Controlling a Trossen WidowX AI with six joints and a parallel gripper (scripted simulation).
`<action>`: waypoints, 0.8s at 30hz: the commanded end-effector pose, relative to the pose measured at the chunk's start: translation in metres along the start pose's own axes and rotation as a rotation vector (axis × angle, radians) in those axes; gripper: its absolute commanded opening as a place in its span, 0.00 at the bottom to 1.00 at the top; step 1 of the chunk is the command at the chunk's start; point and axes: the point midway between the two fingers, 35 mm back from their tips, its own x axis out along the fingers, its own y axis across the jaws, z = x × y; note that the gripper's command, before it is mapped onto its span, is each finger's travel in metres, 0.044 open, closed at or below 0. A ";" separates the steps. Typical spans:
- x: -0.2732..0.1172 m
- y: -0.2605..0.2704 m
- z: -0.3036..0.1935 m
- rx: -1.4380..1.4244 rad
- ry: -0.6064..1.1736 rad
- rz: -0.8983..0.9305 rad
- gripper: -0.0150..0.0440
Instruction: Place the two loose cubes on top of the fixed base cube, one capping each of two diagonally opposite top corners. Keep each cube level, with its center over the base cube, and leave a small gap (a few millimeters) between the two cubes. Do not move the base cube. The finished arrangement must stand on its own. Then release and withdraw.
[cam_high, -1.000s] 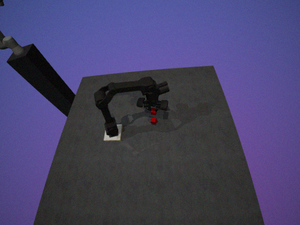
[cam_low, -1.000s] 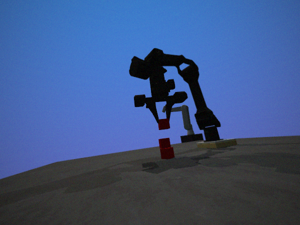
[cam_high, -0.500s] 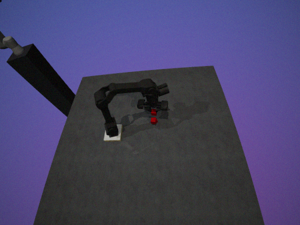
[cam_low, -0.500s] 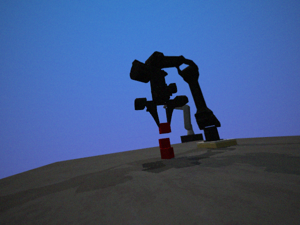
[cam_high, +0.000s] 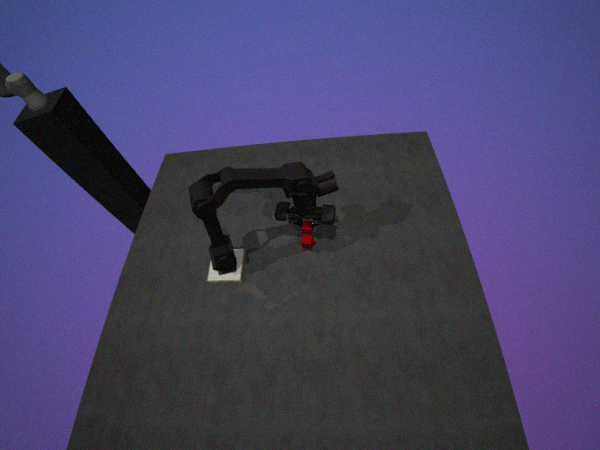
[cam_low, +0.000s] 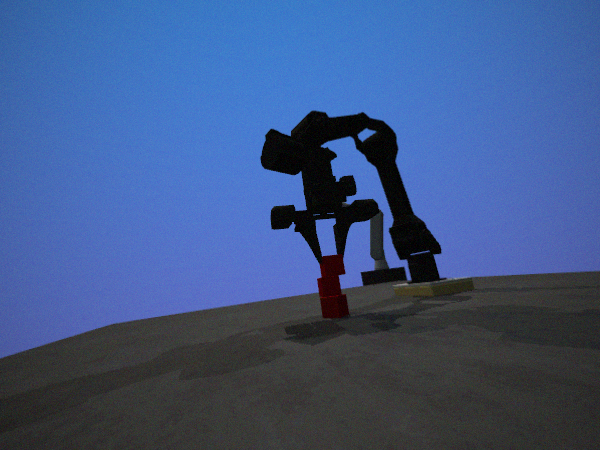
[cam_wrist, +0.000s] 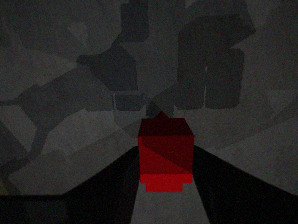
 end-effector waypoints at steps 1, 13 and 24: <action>0.001 0.000 0.000 -0.007 -0.002 0.004 0.43; 0.023 -0.001 0.001 -0.014 0.011 -0.001 0.43; 0.031 -0.001 0.001 -0.017 0.016 -0.002 0.43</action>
